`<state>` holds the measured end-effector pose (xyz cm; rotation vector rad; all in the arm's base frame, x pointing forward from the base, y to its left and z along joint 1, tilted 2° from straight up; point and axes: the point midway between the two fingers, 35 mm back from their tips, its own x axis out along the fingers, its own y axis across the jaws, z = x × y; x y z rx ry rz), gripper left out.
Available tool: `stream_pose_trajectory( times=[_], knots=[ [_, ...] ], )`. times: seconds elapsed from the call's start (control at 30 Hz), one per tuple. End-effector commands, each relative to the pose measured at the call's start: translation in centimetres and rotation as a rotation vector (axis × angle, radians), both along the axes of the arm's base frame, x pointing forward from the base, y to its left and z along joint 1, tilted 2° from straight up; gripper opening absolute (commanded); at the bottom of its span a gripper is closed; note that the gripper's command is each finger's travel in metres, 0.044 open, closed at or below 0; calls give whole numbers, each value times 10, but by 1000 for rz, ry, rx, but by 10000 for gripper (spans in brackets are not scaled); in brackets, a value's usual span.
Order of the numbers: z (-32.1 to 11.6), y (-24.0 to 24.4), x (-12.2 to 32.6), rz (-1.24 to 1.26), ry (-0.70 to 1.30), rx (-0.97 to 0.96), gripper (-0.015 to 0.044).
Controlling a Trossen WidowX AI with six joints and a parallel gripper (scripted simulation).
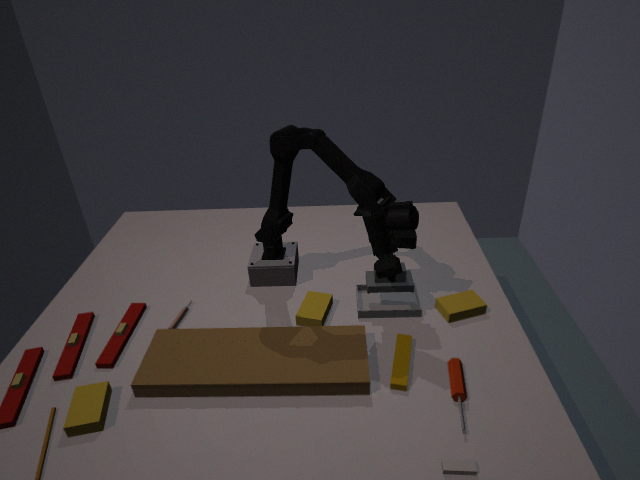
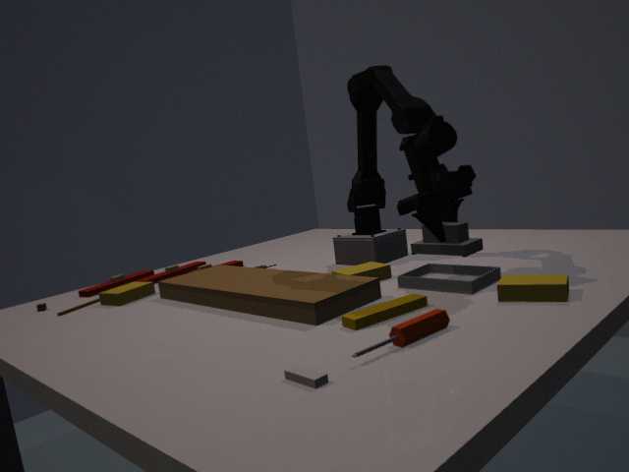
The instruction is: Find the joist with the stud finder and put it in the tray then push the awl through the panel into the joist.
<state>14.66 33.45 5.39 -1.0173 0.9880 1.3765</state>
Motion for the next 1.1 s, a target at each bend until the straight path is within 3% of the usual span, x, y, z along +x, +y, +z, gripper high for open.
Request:
stream_pose_trajectory(
  times=[0.0,1.07],
  knots=[
    [-8,1,0,-3,0,4,0],
    [-61,-2,-3,-3,1,3,0]
  ],
)
